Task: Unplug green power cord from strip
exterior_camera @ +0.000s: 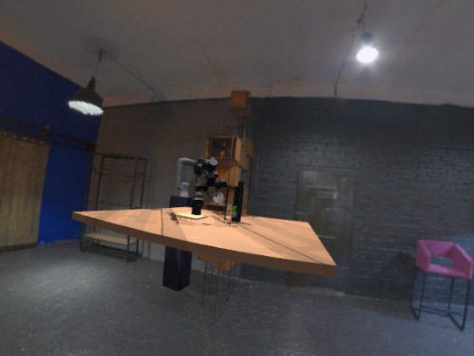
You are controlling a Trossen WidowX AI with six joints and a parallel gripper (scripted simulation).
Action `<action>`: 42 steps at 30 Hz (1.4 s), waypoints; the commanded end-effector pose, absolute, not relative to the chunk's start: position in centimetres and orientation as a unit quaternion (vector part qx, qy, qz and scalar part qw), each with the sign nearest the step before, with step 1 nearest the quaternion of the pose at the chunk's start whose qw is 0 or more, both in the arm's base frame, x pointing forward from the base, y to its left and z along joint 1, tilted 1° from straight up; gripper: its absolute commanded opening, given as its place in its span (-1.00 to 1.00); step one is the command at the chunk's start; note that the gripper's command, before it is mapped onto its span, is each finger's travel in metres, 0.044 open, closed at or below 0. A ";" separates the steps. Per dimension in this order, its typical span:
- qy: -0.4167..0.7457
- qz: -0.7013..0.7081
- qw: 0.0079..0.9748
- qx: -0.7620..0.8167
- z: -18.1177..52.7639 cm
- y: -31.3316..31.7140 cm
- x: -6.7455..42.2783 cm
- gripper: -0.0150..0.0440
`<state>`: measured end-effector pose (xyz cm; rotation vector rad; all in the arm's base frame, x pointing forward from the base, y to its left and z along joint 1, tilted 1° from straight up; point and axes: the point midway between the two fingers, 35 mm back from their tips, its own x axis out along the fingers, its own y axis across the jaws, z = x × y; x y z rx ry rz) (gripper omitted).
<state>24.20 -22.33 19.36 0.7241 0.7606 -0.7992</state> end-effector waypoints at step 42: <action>0.509 -0.477 0.529 0.483 13.8 2.8 28.5 0.05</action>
